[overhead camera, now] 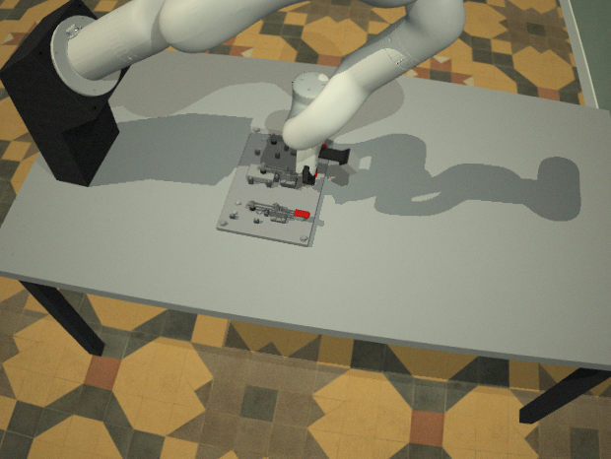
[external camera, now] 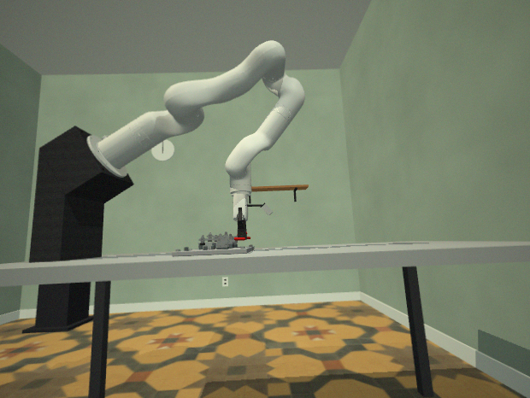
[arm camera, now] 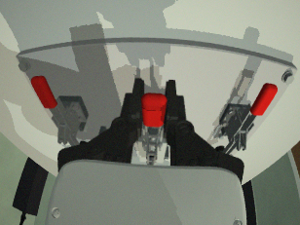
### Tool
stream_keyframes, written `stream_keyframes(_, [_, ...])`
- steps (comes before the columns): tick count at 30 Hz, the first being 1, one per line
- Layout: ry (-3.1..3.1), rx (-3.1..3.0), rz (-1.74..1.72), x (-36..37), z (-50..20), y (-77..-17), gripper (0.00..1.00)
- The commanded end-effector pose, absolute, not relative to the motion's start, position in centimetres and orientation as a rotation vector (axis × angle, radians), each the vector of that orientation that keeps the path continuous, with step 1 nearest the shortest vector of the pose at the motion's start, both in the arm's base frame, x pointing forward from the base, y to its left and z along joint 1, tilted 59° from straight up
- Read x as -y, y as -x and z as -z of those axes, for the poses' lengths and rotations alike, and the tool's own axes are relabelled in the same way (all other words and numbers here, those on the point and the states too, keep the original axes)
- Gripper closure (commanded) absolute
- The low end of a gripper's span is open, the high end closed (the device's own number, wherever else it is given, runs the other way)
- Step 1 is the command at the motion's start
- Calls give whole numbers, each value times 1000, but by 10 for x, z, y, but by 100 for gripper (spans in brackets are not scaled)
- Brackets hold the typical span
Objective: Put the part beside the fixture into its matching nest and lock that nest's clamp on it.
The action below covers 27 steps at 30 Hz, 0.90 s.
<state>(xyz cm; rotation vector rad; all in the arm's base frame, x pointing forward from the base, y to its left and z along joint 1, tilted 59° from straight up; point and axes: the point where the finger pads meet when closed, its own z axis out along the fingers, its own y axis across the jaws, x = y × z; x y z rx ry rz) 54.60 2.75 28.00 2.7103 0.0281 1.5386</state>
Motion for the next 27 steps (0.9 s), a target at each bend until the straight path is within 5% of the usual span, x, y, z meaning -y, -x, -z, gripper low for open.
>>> stream_keyframes(1, [-2711, -28, -1537, -28, -279, -547, 100])
stream_keyframes(27, [-2711, -28, -1537, -28, -279, -551, 100])
